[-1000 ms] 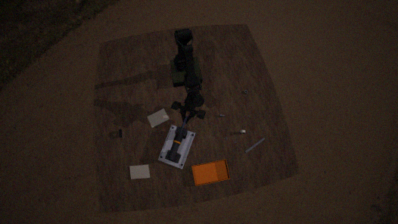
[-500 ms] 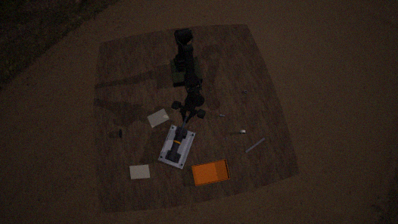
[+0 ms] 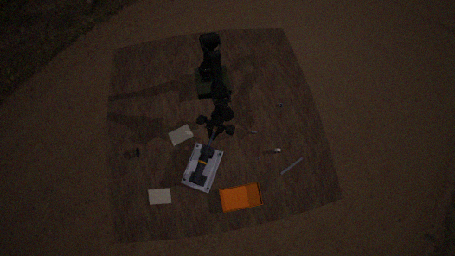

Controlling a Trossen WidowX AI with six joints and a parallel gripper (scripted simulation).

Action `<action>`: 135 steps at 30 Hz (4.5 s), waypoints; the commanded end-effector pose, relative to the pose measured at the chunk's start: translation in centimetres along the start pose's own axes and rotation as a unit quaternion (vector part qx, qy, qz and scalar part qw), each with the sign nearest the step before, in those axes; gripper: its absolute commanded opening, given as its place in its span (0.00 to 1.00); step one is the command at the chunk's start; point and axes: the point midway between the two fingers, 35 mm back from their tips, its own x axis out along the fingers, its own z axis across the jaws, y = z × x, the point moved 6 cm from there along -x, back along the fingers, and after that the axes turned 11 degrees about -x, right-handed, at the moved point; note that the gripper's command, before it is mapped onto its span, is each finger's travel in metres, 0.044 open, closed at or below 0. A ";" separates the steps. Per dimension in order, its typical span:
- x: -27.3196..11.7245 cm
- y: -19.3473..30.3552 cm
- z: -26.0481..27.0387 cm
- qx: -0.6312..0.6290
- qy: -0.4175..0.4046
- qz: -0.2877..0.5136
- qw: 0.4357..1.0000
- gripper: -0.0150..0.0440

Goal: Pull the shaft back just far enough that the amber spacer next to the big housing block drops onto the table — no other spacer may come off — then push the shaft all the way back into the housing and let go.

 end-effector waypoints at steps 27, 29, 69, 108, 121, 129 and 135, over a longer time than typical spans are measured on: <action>-0.3 -0.3 0.0 0.001 -0.001 0.000 1.000 0.25; -0.3 -0.3 -0.1 0.001 -0.001 0.000 1.000 0.25; 0.1 0.1 0.0 0.001 -0.001 0.000 1.000 0.25; 1.1 1.2 0.2 0.001 -0.001 0.001 1.000 0.25; 1.5 1.5 0.3 0.001 -0.001 0.001 1.000 0.25; 1.7 1.7 0.4 0.001 -0.001 0.001 1.000 0.25; 1.8 1.9 0.4 0.001 -0.001 0.001 1.000 0.25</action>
